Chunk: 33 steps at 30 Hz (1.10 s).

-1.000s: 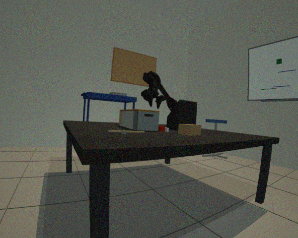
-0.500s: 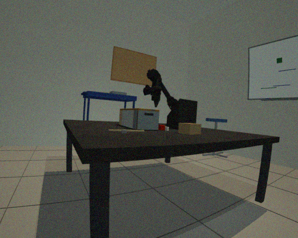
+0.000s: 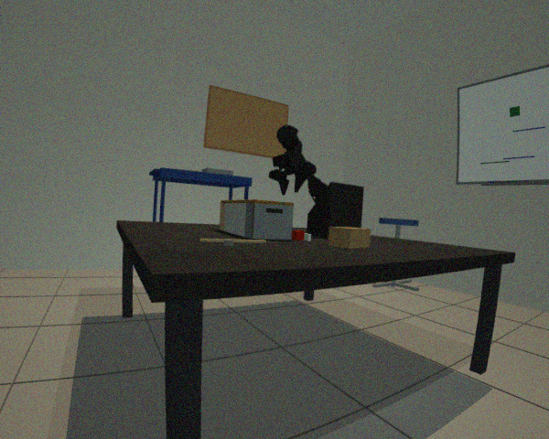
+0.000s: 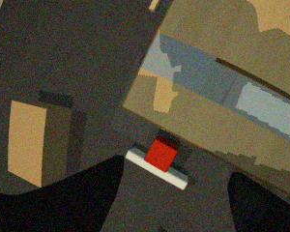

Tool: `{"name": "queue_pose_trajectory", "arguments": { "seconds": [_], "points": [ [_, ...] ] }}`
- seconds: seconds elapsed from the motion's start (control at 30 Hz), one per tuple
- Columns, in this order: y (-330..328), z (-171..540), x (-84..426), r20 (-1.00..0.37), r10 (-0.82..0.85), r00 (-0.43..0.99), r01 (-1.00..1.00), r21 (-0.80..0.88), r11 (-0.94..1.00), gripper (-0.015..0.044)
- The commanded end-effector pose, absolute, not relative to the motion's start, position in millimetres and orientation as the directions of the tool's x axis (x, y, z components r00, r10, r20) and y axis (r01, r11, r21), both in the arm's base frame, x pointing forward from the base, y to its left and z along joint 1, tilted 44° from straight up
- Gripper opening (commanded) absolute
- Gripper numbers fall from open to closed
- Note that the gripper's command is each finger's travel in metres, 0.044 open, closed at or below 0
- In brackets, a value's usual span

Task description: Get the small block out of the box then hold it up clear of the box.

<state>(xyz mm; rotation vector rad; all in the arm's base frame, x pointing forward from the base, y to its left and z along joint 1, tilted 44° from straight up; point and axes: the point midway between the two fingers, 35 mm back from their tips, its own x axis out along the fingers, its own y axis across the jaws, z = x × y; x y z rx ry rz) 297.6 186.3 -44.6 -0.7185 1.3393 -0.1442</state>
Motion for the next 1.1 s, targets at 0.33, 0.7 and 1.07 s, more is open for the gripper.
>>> {"name": "queue_pose_trajectory", "arguments": {
  "seconds": [0.33, 0.7, 1.07],
  "points": [
    [192, -62, 278, -0.726, -0.579, 0.371, -0.914, -0.174, -0.367, 0.0285],
    [196, -63, 273, -0.688, -0.591, 0.422, -0.668, 0.205, -0.715, 0.0285],
    [201, -65, 268, -0.649, -0.597, 0.472, -0.230, 0.563, -0.794, 0.0285]
  ]
}}
